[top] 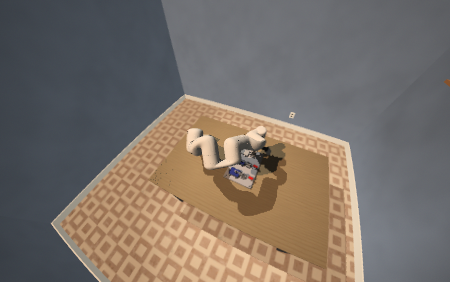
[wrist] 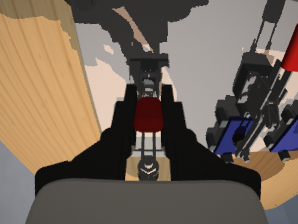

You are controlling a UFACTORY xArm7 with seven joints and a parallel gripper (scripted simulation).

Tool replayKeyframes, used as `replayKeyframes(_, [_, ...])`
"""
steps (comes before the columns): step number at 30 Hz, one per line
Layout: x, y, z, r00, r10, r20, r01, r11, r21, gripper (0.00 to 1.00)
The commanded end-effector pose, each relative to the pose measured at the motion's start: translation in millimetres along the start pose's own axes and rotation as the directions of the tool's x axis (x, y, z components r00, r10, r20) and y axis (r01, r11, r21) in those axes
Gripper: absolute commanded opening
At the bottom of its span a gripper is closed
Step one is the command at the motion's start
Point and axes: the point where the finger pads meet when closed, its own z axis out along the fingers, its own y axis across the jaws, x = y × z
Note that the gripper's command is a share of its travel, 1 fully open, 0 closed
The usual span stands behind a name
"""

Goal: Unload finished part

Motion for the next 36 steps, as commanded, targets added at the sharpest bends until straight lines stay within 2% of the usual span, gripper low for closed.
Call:
replayKeyframes(1, [0.0,-1.3,-1.8,1.000,-0.001,-0.003,0.001,1.000,0.003,0.00])
replayKeyframes(32, [-3.8,-1.2,-1.6,1.000,-0.001,-0.003,0.001,1.000,0.003,0.00])
replayKeyframes(33, [-3.8,-1.2,-1.6,1.000,-0.001,-0.003,0.001,1.000,0.003,0.47])
replayKeyframes(36, [-3.8,-1.2,-1.6,1.000,-0.001,-0.003,0.001,1.000,0.003,0.47])
